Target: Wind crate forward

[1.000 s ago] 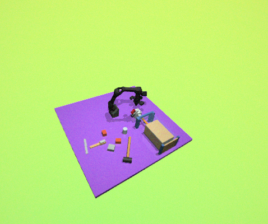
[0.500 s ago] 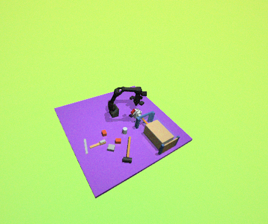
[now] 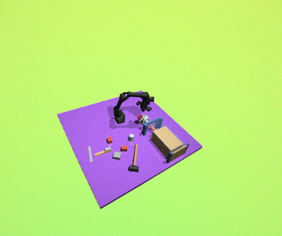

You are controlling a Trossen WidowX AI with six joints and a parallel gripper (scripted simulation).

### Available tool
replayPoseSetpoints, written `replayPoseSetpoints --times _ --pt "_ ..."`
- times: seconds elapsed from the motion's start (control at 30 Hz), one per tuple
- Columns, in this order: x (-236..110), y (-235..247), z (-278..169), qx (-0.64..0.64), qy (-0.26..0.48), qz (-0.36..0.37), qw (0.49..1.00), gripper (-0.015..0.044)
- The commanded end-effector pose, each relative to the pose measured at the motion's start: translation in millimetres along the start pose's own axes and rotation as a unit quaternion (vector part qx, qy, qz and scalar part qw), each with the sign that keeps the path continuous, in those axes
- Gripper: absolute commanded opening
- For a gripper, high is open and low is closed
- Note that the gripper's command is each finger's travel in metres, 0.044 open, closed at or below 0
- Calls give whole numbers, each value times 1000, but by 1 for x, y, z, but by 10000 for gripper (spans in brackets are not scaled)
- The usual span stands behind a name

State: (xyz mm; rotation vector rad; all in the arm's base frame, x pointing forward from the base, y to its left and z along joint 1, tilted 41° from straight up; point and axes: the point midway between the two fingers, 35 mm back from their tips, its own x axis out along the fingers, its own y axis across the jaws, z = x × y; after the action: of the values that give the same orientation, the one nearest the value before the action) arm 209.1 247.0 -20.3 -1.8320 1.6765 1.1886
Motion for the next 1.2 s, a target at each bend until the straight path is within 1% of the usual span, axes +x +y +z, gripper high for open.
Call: replayPoseSetpoints --times 0.0,0.07,0.13,0.4,0.6,1.17 --pt "4 -2 -25 -25 -89 20 996 131" --pt "8 -1 -39 -46 -152 19 987 184" --pt "10 0 -48 -61 -193 12 979 236" --pt "10 0 -49 -62 -198 11 978 440" --pt "14 -1 -49 -62 -198 11 978 440" --pt "42 -3 -50 -62 -197 11 978 440"
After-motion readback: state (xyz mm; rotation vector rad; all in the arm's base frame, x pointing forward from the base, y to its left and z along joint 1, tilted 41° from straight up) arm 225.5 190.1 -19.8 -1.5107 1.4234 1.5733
